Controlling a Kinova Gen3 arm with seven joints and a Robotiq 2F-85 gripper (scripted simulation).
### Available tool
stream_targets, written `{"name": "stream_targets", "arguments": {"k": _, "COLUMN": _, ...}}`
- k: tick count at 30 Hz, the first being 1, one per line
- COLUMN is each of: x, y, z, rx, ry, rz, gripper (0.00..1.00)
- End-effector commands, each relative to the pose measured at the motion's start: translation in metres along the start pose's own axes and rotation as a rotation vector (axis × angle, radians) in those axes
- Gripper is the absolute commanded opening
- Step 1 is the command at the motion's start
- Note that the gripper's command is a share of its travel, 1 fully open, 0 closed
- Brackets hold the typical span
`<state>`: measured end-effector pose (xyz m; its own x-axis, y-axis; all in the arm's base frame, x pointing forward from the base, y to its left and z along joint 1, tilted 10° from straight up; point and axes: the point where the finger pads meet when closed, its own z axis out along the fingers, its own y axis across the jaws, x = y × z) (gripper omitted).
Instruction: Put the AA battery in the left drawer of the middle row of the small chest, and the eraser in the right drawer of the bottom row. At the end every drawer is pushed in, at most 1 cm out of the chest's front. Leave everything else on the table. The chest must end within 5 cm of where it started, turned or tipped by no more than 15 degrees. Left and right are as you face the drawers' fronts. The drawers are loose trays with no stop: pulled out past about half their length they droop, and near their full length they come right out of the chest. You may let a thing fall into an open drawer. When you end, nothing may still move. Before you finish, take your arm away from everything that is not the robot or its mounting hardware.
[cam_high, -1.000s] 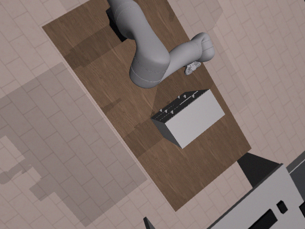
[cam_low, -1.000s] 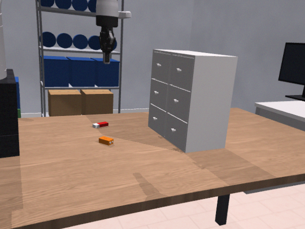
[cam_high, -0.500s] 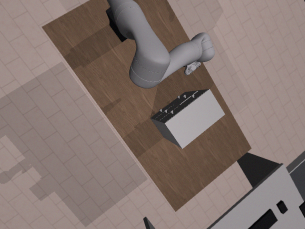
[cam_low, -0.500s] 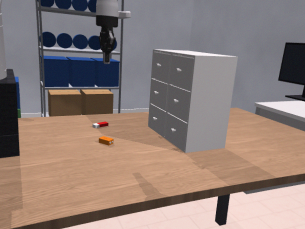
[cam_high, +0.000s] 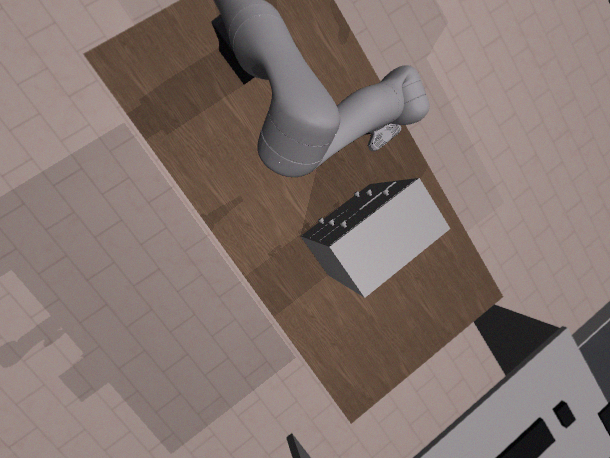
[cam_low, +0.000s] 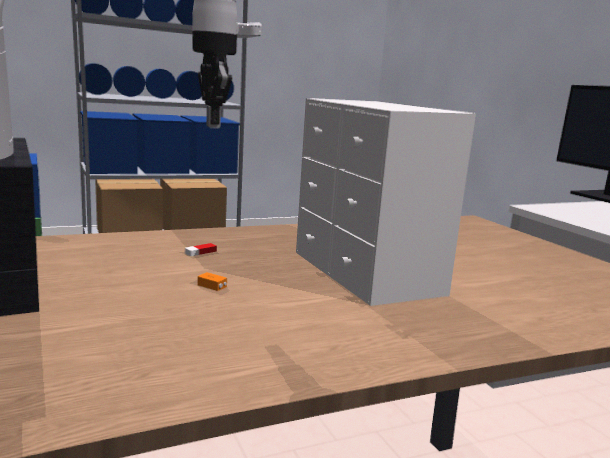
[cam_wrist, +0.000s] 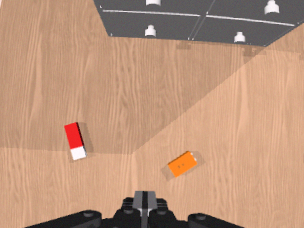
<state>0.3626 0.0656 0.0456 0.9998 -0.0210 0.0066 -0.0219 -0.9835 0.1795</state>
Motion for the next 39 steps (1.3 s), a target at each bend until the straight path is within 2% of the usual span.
{"name": "stream_targets", "arguments": {"k": 1, "x": 0.003, "y": 0.010, "z": 0.003, "rx": 0.000, "ry": 0.000, "rz": 0.005, "gripper": 0.00}}
{"name": "stream_targets", "arguments": {"k": 3, "x": 0.009, "y": 0.030, "z": 0.011, "rx": 0.000, "ry": 0.001, "rz": 0.006, "gripper": 0.00}}
{"name": "stream_targets", "arguments": {"k": 7, "x": 0.018, "y": 0.091, "z": 0.034, "rx": 0.001, "ry": 0.002, "rz": 0.007, "gripper": 0.00}}
{"name": "stream_targets", "arguments": {"k": 8, "x": 0.018, "y": 0.091, "z": 0.034, "rx": 0.001, "ry": 0.002, "rz": 0.007, "gripper": 0.00}}
{"name": "stream_targets", "arguments": {"k": 11, "x": 0.017, "y": 0.133, "z": 0.049, "rx": 0.000, "ry": 0.001, "rz": 0.005, "gripper": 0.00}}
{"name": "stream_targets", "arguments": {"k": 13, "x": 0.015, "y": 0.148, "z": 0.055, "rx": -0.001, "ry": 0.000, "rz": 0.005, "gripper": 0.00}}
{"name": "stream_targets", "arguments": {"k": 39, "x": 0.015, "y": 0.154, "z": 0.058, "rx": -0.001, "ry": 0.007, "rz": 0.004, "gripper": 0.00}}
